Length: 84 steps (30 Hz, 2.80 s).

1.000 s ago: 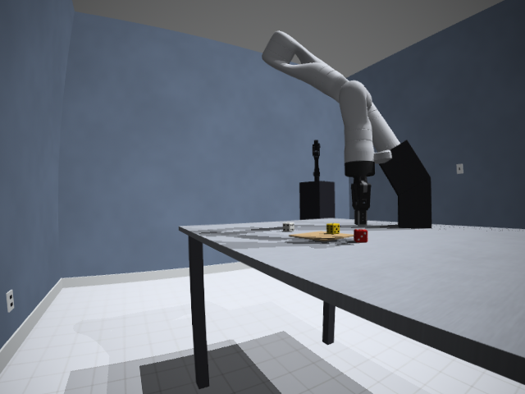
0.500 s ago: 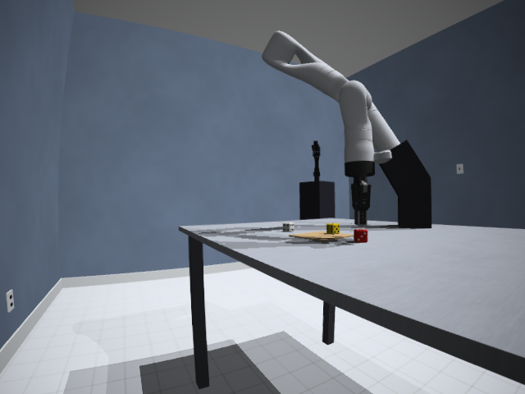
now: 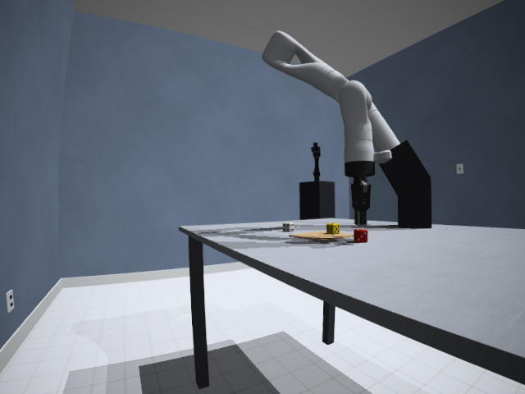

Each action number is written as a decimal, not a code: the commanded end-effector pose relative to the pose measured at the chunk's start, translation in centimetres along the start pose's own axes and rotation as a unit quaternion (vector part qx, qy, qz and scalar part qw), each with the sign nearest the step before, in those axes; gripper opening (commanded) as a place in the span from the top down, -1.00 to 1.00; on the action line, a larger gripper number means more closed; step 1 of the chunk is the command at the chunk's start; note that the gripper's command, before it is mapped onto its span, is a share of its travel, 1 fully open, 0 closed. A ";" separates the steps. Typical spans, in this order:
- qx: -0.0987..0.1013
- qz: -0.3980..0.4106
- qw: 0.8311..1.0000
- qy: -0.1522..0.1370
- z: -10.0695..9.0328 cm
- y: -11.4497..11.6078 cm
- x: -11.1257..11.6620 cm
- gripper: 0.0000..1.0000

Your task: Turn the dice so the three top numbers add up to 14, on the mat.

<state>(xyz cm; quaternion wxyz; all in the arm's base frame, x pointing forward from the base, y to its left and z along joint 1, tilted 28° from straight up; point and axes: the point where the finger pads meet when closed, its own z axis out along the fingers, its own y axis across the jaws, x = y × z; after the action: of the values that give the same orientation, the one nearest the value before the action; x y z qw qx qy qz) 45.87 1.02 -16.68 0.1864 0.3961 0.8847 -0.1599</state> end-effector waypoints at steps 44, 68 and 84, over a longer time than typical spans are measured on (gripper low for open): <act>-0.002 -0.001 1.000 0.000 3.7 0.0 0.0 0.07; -0.002 -0.001 1.000 0.000 3.7 0.0 0.0 0.07; -0.002 -0.001 1.000 0.000 3.7 0.0 0.0 0.47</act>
<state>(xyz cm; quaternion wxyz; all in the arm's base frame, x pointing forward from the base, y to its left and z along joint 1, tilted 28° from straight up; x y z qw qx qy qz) 46.34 -0.53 -19.89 0.1845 0.3942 0.8858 -0.1612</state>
